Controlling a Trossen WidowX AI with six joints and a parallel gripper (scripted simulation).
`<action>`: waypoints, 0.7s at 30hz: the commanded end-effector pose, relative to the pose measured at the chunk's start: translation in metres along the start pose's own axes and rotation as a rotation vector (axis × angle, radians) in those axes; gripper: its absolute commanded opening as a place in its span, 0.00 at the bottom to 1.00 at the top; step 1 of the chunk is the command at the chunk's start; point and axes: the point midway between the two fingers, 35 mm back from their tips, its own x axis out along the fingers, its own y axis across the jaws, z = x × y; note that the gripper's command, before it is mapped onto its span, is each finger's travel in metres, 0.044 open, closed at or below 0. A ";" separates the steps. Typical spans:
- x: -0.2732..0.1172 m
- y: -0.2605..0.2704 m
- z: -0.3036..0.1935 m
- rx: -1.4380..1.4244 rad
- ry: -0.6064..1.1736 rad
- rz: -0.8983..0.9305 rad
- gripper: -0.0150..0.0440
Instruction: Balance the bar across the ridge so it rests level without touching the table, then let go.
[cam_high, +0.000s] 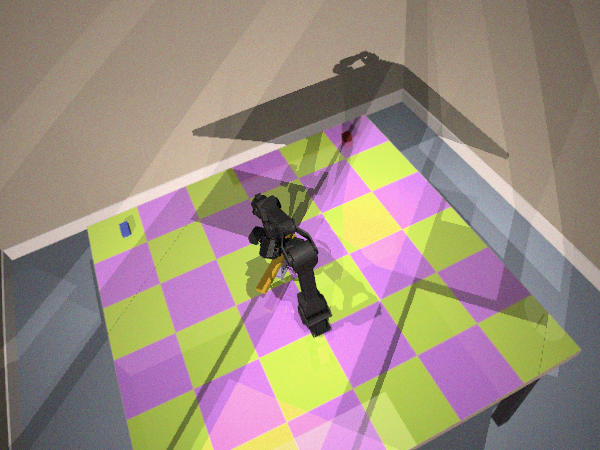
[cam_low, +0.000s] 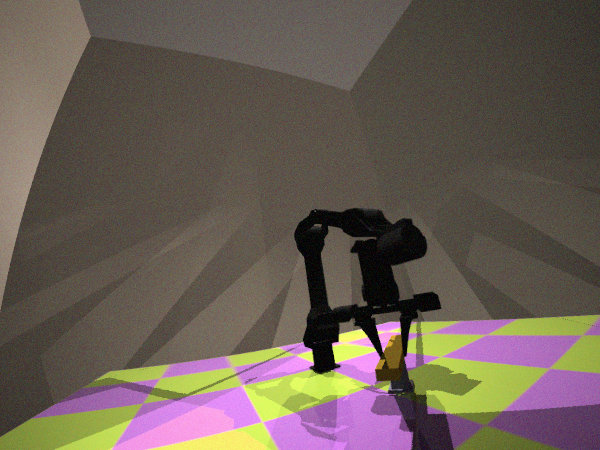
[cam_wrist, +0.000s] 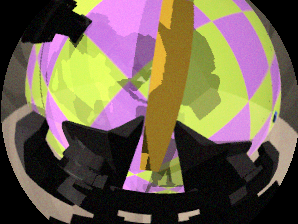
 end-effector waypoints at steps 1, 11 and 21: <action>0.000 0.000 0.000 0.000 0.000 0.000 0.57; 0.000 0.000 0.000 0.000 0.000 0.000 0.79; -0.019 -0.002 -0.002 0.000 0.000 0.000 1.00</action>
